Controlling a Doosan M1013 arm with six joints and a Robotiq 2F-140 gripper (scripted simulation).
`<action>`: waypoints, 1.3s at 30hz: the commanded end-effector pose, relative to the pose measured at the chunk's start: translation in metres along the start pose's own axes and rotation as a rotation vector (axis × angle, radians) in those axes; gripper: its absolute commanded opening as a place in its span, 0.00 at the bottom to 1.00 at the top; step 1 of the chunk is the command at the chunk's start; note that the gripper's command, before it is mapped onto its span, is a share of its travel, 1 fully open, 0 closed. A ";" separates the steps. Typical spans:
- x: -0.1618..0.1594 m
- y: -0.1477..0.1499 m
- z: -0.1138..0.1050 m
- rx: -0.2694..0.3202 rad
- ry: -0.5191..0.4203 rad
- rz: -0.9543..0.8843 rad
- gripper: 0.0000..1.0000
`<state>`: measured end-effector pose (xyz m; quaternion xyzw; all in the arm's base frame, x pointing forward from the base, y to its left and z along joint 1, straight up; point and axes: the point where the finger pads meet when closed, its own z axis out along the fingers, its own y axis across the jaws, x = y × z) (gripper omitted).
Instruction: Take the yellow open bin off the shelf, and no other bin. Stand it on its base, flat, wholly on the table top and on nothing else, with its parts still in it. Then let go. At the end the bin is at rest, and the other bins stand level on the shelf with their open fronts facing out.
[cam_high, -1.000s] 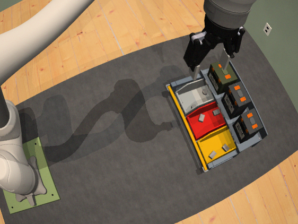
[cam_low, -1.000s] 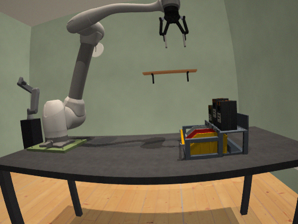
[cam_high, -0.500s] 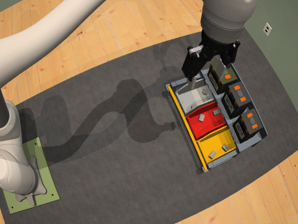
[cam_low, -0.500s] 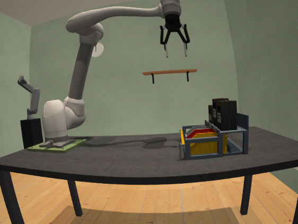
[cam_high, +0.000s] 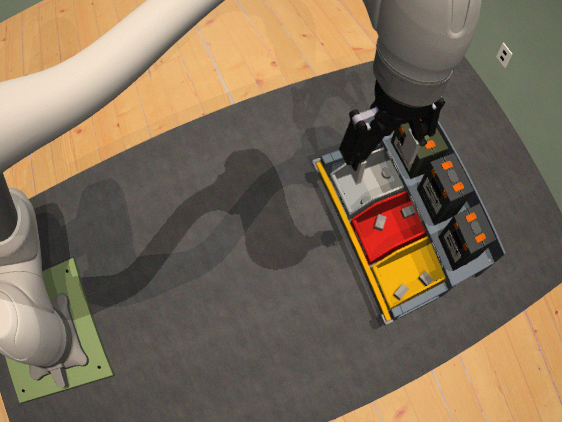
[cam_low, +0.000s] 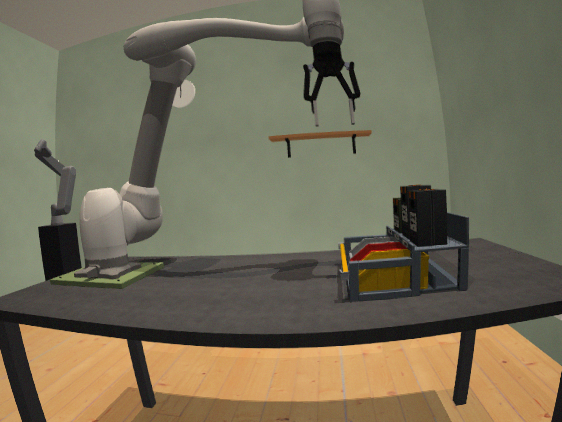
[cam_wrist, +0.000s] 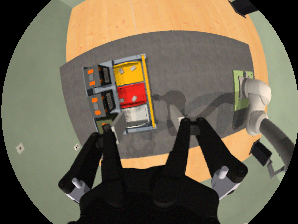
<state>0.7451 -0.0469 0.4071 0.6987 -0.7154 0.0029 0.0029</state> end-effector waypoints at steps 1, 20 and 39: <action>0.000 0.000 0.000 0.001 -0.001 0.000 0.57; 0.000 0.001 0.050 0.001 -0.001 0.000 0.57; 0.000 0.001 0.100 0.001 -0.001 0.000 0.57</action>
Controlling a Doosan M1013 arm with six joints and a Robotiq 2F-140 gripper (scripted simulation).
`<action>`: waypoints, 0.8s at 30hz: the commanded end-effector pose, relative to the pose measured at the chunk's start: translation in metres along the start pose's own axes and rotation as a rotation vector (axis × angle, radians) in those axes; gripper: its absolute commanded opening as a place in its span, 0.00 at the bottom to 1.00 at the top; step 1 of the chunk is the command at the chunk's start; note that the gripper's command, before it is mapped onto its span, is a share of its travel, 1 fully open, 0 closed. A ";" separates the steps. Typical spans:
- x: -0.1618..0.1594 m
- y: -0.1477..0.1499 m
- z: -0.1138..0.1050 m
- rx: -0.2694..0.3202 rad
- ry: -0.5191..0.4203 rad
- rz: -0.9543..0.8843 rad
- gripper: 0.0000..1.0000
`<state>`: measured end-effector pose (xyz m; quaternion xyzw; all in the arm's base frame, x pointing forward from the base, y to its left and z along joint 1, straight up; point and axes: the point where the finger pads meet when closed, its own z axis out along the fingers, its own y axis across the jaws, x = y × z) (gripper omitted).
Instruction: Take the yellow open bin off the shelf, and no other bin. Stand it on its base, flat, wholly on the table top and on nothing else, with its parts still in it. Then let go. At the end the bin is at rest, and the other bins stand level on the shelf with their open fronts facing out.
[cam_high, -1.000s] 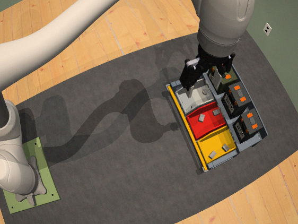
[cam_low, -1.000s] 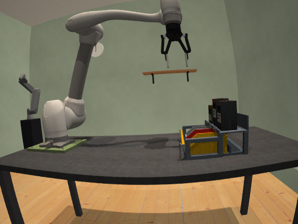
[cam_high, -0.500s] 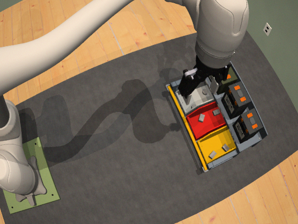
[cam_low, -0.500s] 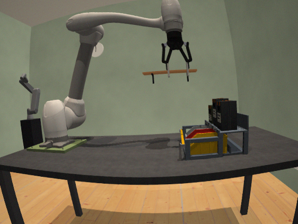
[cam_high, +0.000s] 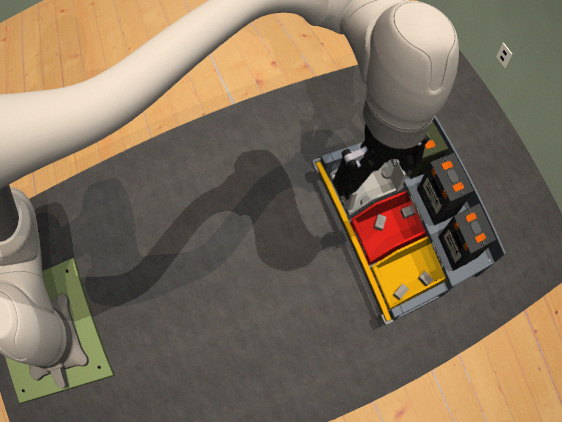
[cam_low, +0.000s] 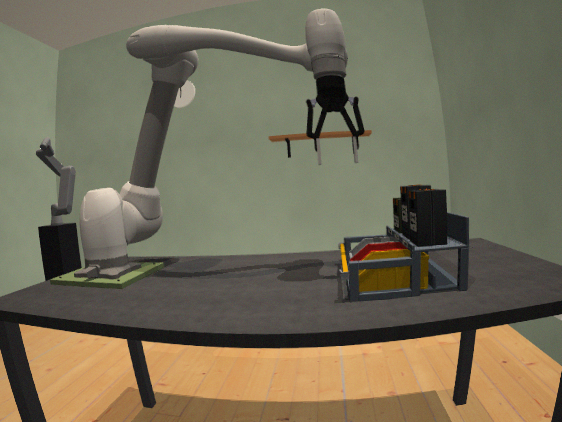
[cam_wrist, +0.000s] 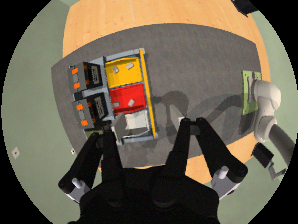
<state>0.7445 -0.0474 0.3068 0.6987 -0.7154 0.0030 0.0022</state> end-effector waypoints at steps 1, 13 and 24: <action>0.000 0.000 0.000 0.000 0.000 0.000 0.57; 0.000 0.000 0.055 0.000 0.000 0.000 0.57; 0.000 0.000 0.089 0.000 0.000 0.000 0.57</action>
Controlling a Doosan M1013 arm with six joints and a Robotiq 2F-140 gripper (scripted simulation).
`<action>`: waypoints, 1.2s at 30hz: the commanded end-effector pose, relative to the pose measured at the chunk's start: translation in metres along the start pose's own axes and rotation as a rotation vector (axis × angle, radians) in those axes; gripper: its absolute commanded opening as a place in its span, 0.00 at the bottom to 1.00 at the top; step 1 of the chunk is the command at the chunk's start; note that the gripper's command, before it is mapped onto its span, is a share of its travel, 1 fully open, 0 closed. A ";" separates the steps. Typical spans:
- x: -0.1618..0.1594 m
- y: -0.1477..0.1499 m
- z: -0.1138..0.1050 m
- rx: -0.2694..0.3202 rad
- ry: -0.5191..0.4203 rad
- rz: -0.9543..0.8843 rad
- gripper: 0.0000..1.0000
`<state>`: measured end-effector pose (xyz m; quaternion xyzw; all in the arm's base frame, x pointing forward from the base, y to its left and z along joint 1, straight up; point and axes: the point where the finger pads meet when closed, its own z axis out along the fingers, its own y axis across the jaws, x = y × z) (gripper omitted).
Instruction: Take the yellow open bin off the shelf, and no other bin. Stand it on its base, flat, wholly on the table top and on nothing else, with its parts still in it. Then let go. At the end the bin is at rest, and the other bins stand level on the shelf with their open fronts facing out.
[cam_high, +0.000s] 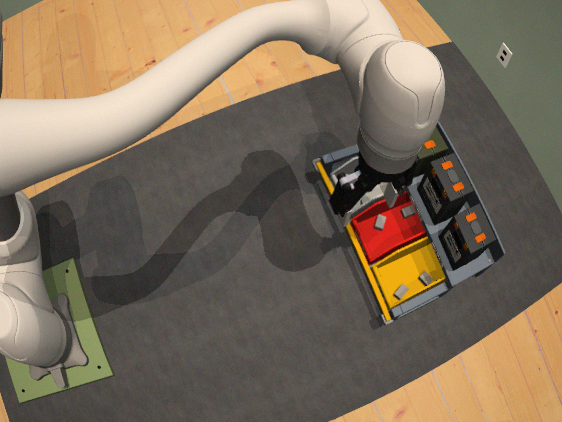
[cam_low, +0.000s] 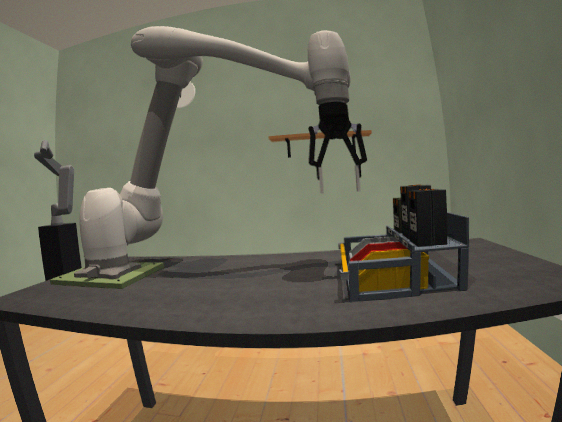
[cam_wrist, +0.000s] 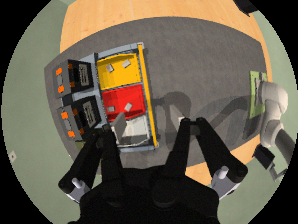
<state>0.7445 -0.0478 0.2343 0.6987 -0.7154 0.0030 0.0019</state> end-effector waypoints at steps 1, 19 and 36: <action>0.000 0.000 0.017 0.000 0.000 0.000 0.57; 0.000 0.000 0.007 0.000 0.000 0.000 0.57; 0.000 0.000 0.002 0.000 0.000 0.000 0.57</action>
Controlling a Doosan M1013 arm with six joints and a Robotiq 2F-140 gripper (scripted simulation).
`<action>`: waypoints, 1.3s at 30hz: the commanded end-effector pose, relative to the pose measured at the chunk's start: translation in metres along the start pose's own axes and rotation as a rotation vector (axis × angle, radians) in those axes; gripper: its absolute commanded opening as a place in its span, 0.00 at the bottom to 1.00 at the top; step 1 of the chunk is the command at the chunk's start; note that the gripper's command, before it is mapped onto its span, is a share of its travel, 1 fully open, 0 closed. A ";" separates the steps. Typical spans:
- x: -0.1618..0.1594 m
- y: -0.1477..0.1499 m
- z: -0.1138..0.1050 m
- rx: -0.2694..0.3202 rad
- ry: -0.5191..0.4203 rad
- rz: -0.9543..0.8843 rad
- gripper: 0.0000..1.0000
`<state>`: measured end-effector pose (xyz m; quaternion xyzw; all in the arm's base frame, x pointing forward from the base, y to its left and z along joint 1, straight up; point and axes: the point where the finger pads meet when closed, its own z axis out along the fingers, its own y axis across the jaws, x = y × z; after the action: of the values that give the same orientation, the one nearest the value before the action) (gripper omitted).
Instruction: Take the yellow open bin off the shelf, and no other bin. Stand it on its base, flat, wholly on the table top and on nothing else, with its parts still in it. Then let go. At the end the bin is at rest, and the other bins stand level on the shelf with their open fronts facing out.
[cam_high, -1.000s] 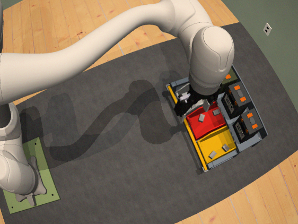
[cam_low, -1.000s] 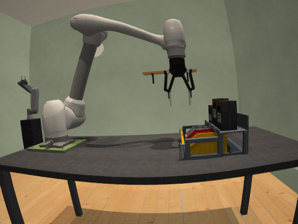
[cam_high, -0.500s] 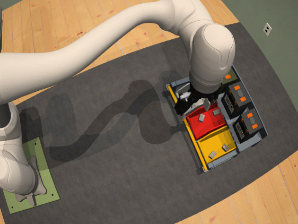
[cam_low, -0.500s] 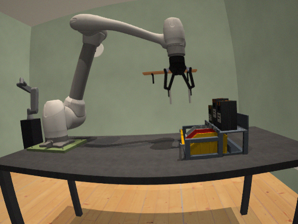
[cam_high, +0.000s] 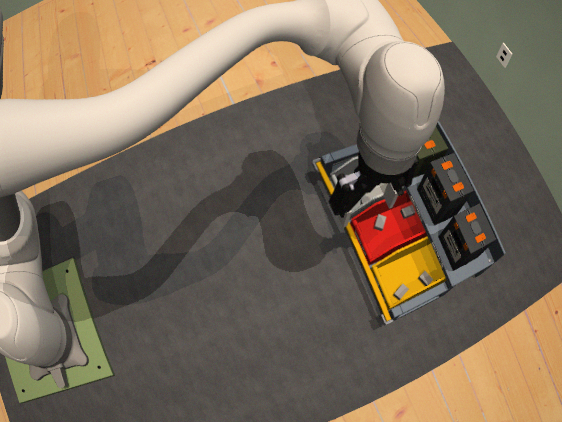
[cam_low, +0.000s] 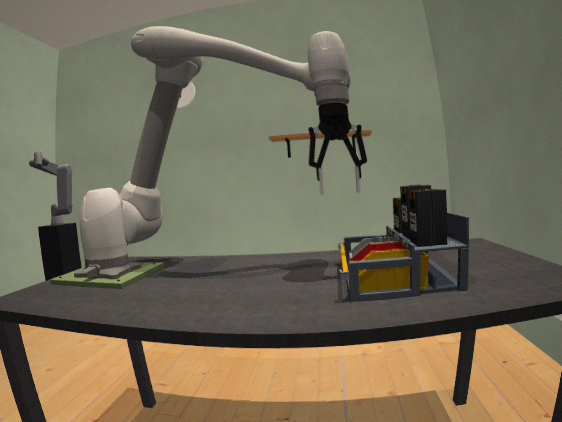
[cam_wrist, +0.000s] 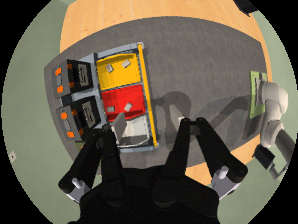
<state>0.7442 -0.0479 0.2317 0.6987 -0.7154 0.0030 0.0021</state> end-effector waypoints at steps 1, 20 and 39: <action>0.000 0.000 -0.001 0.000 0.000 0.000 0.57; 0.000 0.000 -0.003 0.000 0.000 0.000 0.57; 0.000 0.000 -0.005 0.000 0.000 0.000 0.57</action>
<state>0.7442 -0.0480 0.2361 0.6987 -0.7154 0.0030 0.0022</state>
